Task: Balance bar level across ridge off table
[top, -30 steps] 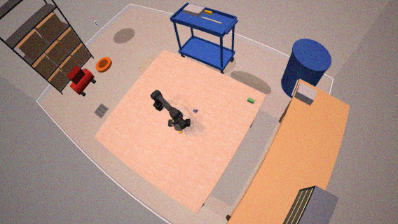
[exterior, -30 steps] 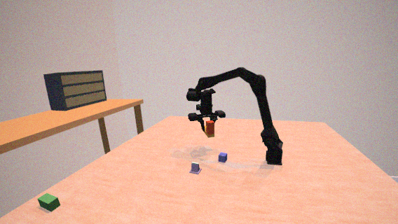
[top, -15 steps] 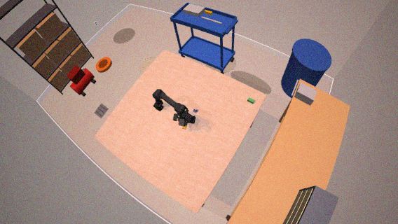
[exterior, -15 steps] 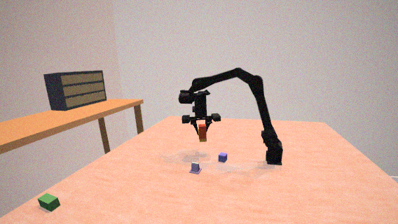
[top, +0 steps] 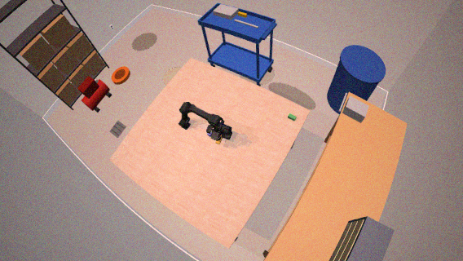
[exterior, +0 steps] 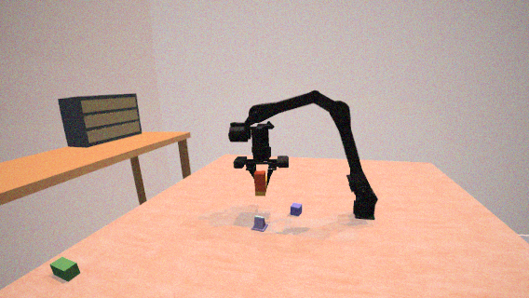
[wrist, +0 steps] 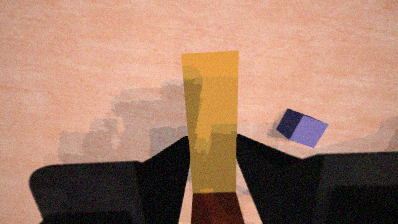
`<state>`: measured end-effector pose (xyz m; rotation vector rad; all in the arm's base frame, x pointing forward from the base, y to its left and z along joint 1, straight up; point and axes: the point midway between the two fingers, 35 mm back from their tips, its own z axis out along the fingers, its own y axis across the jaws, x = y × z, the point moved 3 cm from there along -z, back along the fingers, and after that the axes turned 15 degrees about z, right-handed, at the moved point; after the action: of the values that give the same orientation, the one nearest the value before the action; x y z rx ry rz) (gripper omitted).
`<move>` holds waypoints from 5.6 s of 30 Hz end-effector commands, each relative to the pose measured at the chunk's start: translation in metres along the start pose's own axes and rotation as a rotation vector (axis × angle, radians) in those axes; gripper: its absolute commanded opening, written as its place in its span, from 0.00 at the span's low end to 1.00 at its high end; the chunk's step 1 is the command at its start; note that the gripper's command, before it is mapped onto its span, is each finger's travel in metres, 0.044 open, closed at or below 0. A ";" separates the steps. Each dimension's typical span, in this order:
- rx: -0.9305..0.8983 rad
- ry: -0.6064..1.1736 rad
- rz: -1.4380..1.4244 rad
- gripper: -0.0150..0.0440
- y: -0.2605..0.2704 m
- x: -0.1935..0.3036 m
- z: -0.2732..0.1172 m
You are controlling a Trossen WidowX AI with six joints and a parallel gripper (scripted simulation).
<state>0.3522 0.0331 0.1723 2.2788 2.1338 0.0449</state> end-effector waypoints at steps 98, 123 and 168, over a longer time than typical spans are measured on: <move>0.004 0.006 0.270 0.25 -0.031 0.086 0.044; 0.004 0.006 0.270 0.25 -0.031 0.086 0.046; 0.004 0.006 0.270 0.25 -0.031 0.086 0.049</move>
<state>0.3288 0.1208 0.1236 2.5498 1.8194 0.0517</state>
